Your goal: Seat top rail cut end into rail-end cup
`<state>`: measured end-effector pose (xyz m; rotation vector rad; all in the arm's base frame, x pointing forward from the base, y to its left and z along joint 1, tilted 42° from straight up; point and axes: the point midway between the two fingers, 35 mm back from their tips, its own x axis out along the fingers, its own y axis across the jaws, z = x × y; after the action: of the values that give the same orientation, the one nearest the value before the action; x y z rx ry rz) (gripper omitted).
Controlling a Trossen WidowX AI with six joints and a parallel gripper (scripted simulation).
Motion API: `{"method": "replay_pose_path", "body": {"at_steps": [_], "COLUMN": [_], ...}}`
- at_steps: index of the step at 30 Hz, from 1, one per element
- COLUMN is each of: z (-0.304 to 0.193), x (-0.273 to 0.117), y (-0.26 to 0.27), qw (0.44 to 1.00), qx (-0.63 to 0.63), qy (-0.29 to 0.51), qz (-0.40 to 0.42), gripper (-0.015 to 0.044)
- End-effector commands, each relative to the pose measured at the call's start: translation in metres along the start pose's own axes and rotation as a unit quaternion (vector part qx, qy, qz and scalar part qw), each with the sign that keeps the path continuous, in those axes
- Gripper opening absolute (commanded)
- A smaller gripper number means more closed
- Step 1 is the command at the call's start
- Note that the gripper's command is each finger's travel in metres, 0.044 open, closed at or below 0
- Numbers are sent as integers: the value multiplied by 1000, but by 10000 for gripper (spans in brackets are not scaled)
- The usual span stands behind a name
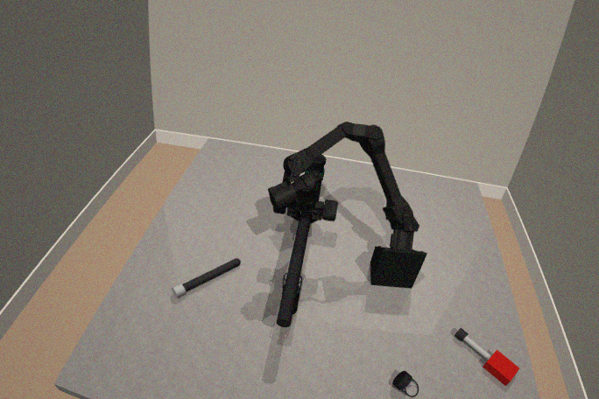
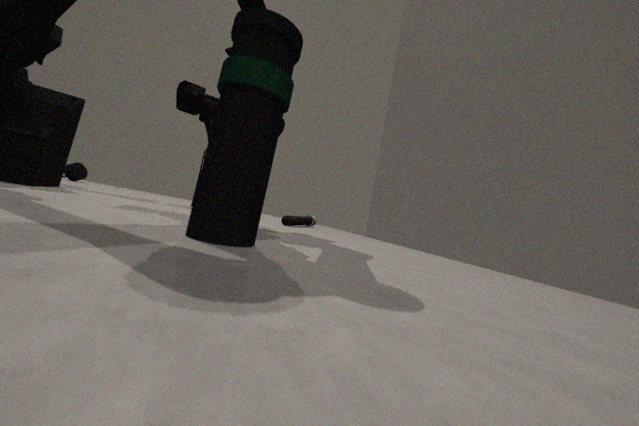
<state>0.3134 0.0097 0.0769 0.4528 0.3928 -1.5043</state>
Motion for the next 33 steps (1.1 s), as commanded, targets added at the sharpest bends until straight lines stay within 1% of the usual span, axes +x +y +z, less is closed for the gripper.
{"method": "replay_pose_path", "body": {"at_steps": [1, 14, 15, 33], "z": [7, 10, 0, 4], "x": [-2, -3, 0, 0], "y": [2, 3, 0, 1], "qw": [1000, 1000, 1000, 1000], "qx": [-1, -1, 0, 0], "qy": [-8, -8, 2, 2], "qz": [5, 5, -3, -3], "gripper": [0, 0, 0, 0]}}
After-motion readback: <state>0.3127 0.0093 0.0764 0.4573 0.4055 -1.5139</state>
